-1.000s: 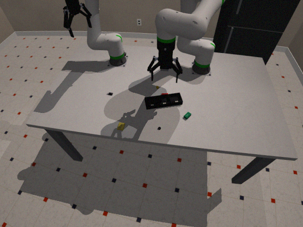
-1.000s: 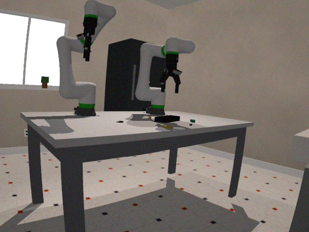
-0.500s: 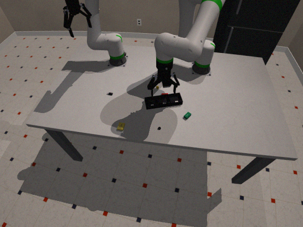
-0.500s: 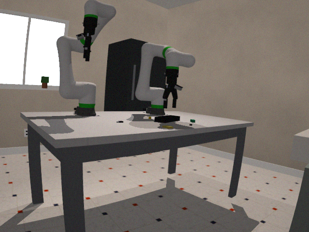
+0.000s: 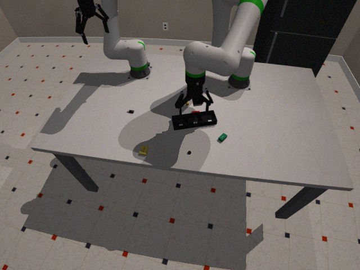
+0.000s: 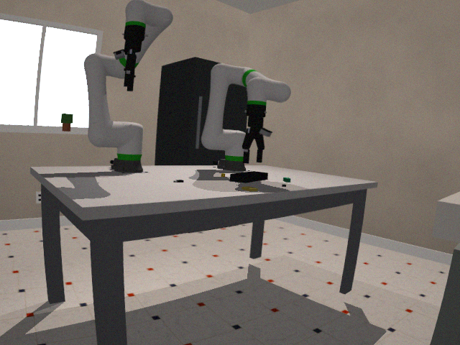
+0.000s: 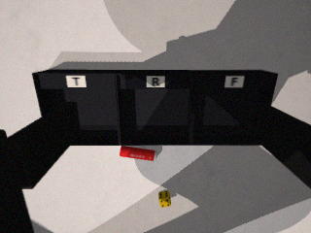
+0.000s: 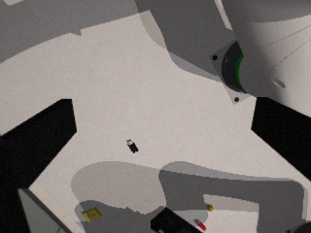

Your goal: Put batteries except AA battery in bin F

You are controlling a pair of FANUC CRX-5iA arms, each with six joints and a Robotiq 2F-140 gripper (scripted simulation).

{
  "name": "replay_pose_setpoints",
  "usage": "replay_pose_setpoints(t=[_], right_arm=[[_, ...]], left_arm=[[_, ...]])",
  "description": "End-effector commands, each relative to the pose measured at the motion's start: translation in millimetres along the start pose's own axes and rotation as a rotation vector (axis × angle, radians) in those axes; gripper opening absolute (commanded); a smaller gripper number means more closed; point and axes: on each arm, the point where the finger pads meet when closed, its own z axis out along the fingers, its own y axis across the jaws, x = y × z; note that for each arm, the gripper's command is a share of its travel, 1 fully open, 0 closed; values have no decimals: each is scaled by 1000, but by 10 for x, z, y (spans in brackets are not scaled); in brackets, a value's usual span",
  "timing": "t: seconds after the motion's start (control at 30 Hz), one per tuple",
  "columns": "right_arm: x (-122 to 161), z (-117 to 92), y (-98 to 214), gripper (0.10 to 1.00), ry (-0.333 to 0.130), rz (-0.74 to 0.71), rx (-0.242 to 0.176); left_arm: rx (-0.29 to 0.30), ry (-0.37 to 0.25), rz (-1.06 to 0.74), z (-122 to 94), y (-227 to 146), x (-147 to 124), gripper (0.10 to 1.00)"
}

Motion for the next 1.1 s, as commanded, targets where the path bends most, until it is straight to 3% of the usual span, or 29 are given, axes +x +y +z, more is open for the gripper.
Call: replay_pose_setpoints(t=[0.0,1.03,1.07], right_arm=[[1,-4,-2,1000,0,0,1],[1,-4,-2,1000,0,0,1],[1,-4,-2,1000,0,0,1]], left_arm=[[-2,1,0,-9,5,3,1000],[-2,1,0,-9,5,3,1000],[-2,1,0,-91,5,3,1000]])
